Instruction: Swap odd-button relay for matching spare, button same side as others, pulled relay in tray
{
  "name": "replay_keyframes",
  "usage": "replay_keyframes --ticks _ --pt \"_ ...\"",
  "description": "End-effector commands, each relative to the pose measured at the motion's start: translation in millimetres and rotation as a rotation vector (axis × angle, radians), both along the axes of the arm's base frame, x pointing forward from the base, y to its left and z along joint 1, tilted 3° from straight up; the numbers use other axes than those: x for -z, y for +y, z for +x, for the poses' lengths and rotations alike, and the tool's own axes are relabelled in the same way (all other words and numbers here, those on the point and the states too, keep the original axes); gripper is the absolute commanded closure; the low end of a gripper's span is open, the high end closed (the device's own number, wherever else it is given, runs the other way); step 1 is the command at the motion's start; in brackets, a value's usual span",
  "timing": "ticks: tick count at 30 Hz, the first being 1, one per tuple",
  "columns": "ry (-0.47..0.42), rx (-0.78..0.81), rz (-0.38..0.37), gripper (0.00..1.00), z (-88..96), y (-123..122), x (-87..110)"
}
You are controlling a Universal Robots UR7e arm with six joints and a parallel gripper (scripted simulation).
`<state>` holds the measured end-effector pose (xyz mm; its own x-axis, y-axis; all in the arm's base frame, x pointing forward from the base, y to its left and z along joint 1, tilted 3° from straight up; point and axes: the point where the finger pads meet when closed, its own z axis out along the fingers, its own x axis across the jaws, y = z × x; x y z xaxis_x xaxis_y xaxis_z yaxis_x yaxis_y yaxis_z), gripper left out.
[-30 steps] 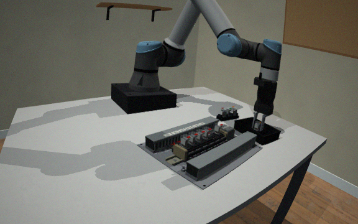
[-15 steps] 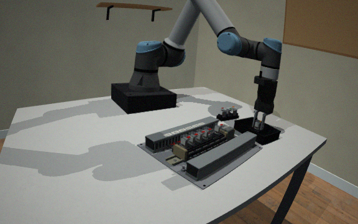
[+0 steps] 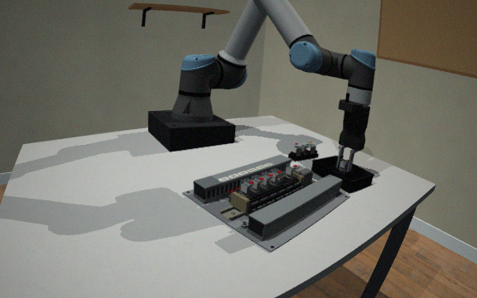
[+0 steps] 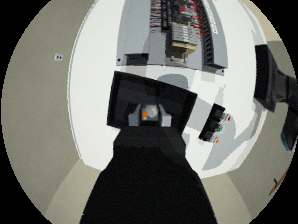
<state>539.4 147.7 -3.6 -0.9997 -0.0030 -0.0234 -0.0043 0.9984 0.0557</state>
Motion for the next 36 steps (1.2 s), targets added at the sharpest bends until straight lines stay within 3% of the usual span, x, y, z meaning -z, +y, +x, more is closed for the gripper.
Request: replay_keyframes --ticks 1,36 --pt "-0.002 0.0 0.0 1.0 0.4 0.0 -2.4" --pt "-0.002 0.0 0.0 1.0 0.6 0.5 5.1"
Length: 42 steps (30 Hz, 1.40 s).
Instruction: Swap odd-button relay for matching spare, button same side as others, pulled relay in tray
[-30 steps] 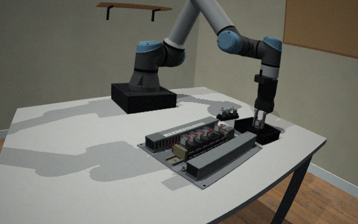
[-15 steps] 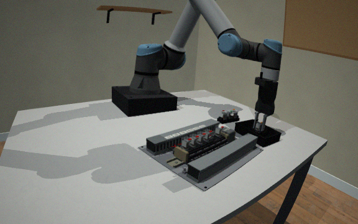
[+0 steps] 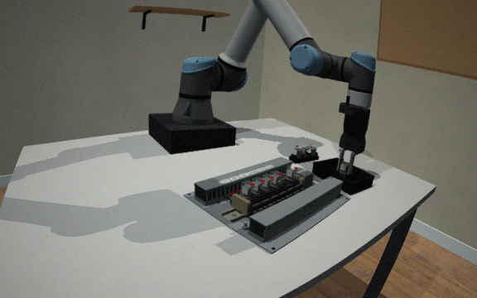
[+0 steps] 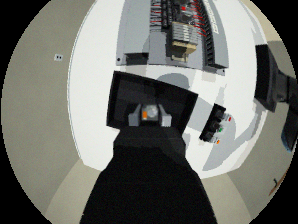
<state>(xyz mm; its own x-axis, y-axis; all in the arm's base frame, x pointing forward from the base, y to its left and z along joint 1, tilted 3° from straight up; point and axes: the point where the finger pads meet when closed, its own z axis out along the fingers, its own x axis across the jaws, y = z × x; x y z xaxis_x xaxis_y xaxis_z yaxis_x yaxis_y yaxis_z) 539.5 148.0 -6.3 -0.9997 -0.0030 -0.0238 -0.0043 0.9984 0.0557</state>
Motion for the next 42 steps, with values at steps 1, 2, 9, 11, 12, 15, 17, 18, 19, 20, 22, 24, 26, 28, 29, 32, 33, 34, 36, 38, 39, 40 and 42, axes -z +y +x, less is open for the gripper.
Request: replay_keyframes --ticks 1,2,9,11,12,15,17,18,19,20,22,24,26,28,29,32,33,34,36,38,39,40,42 --pt "-0.001 0.0 0.0 1.0 0.4 0.2 2.4" --pt "-0.001 0.0 0.0 1.0 0.4 0.2 2.4" --pt "-0.001 0.0 0.0 1.0 0.4 0.2 2.4" --pt "-0.001 0.0 0.0 1.0 0.4 0.2 2.4" --pt "-0.001 0.0 0.0 1.0 0.4 0.2 2.4" --pt "-0.001 0.0 0.0 1.0 0.5 0.4 6.0" --pt "-0.001 0.0 0.0 1.0 0.6 0.6 8.3" --pt "-0.001 0.0 0.0 1.0 0.6 0.6 8.3" --pt "-0.001 0.0 0.0 1.0 0.6 0.6 8.3" --pt "-0.001 0.0 0.0 1.0 0.6 0.6 8.3" --pt "-0.001 0.0 0.0 1.0 0.6 0.6 8.3" --pt "-0.001 0.0 0.0 1.0 0.6 0.6 8.3" --pt "-0.001 0.0 0.0 1.0 0.6 0.6 8.3" --pt "-0.001 0.0 0.0 1.0 0.6 0.6 8.3" --pt "-0.001 0.0 0.0 1.0 0.6 0.6 8.3" --pt "-0.001 0.0 0.0 0.0 0.5 0.6 8.3" --pt "-0.001 0.0 0.0 0.0 0.5 0.6 8.3" --pt "-0.001 0.0 0.0 0.0 0.5 0.6 8.3" --pt "-0.001 0.0 0.0 0.0 0.5 0.6 8.3" --pt "-0.001 0.0 0.0 0.0 0.5 0.6 8.3" --pt "-0.001 0.0 0.0 0.0 0.5 0.6 8.3" --pt "-0.001 0.0 0.0 0.0 0.5 0.6 8.3" --pt "-0.001 0.0 0.0 0.0 0.5 0.6 8.3"
